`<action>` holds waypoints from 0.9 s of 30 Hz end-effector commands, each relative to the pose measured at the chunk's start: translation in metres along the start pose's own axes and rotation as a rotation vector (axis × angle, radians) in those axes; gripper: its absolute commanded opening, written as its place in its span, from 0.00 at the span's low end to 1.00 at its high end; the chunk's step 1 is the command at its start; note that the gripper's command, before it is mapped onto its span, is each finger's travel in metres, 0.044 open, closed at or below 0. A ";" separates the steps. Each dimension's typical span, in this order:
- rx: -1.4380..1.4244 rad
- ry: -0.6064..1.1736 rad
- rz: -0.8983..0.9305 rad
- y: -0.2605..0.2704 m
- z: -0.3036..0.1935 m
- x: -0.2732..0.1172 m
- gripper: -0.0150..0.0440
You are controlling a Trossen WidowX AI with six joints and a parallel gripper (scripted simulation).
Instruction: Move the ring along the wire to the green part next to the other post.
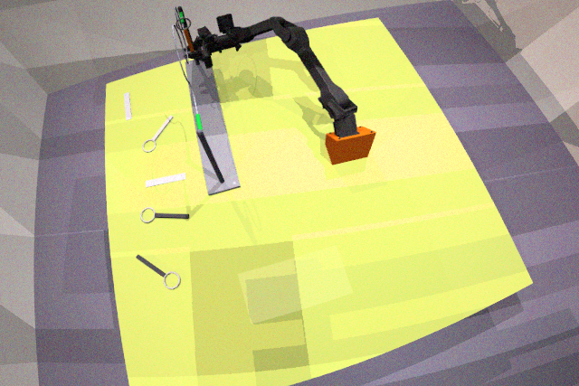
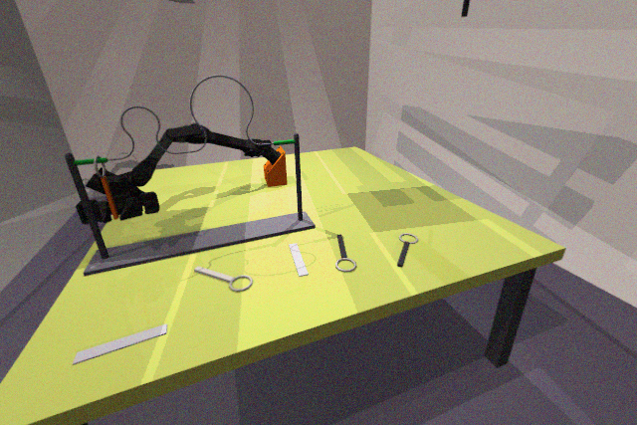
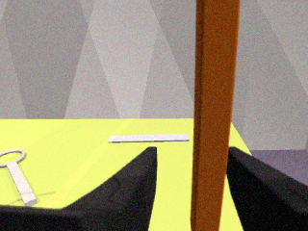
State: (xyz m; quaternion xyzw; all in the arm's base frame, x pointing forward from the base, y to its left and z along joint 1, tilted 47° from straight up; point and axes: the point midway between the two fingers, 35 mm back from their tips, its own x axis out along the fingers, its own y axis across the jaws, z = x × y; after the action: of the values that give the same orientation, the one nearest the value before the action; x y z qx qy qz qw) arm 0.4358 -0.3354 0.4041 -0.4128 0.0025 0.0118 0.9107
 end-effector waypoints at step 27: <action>-0.003 -0.002 -0.002 -0.001 0.001 0.000 0.35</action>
State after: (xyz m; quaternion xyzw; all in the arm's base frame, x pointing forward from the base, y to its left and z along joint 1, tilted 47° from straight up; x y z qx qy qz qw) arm 0.4361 -0.3350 0.4059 -0.4141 0.0011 0.0113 0.9102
